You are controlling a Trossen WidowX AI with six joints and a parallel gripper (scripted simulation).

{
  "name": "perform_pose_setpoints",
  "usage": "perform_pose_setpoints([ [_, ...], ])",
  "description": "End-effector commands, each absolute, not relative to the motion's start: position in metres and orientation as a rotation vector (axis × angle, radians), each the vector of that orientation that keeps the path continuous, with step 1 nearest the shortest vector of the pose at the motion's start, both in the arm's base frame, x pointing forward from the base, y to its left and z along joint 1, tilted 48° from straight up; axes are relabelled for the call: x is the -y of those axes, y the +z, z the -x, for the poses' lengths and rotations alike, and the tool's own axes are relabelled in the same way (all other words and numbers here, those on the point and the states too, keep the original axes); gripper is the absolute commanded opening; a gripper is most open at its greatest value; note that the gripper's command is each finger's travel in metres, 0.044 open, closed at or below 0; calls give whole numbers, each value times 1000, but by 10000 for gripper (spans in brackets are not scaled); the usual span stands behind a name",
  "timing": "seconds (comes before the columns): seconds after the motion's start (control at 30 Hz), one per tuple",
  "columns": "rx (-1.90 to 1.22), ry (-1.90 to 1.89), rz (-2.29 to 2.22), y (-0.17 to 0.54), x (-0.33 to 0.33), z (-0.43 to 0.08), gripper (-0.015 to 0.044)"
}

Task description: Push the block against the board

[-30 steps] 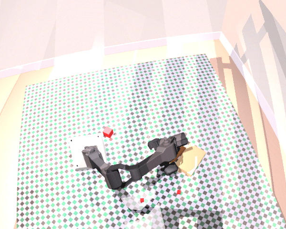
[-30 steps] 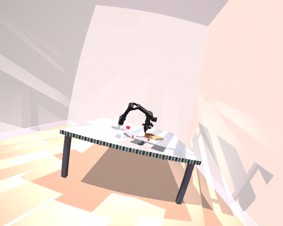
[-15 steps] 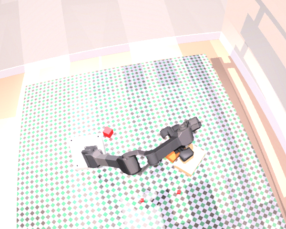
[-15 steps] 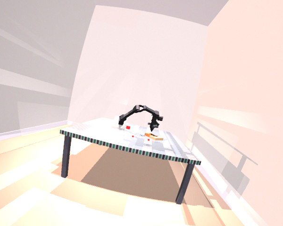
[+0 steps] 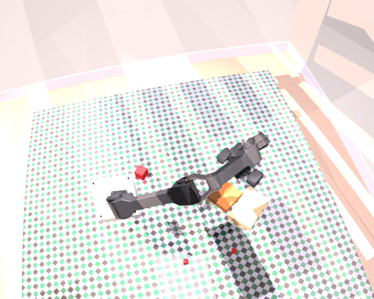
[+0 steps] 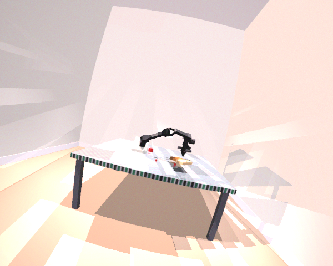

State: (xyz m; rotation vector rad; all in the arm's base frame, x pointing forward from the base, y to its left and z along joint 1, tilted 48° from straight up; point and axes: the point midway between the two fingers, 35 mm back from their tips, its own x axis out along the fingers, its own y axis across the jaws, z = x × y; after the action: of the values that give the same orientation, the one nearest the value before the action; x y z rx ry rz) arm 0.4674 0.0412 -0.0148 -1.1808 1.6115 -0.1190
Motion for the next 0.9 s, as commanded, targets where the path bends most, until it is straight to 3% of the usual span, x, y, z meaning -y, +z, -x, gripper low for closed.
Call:
perform_pose_setpoints([
  [0.0, -1633, -130, 1178, -35, -10, -468, 0],
  [0.87, -1634, -130, 1179, -23, 6, -445, 0],
])
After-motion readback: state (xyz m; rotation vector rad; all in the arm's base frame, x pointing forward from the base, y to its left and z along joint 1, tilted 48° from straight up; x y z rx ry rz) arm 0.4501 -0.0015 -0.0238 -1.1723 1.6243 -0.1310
